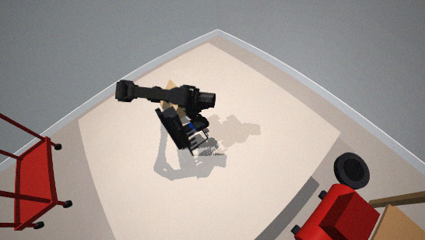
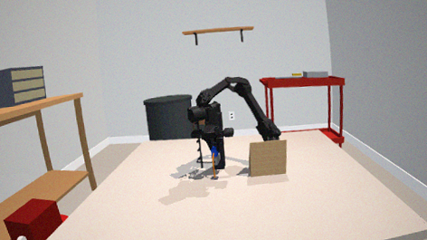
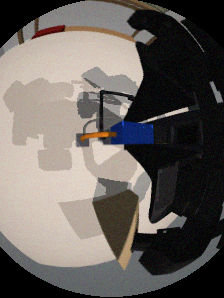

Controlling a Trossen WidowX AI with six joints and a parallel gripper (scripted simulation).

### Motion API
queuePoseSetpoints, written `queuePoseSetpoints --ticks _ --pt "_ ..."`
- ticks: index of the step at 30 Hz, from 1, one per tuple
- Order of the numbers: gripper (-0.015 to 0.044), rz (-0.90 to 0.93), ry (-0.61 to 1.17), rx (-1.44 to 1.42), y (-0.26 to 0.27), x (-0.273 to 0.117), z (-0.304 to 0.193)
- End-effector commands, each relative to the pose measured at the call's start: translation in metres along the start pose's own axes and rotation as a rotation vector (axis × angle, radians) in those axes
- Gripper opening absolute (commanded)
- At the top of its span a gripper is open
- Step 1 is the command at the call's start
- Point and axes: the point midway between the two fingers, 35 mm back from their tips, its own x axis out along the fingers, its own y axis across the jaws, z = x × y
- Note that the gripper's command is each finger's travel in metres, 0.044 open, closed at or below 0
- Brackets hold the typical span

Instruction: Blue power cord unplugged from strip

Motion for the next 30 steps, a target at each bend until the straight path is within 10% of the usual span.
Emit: queuePoseSetpoints --ticks 1,21,30 --pt "0.0000 -0.005 -0.036 -0.002 -0.001 -0.004 0.022" --pt "0.0000 -0.006 -0.037 -0.003 0.001 -0.010 0.054" --pt "0.0236 -0.007 -0.034 -0.003 -0.001 -0.003 0.038"
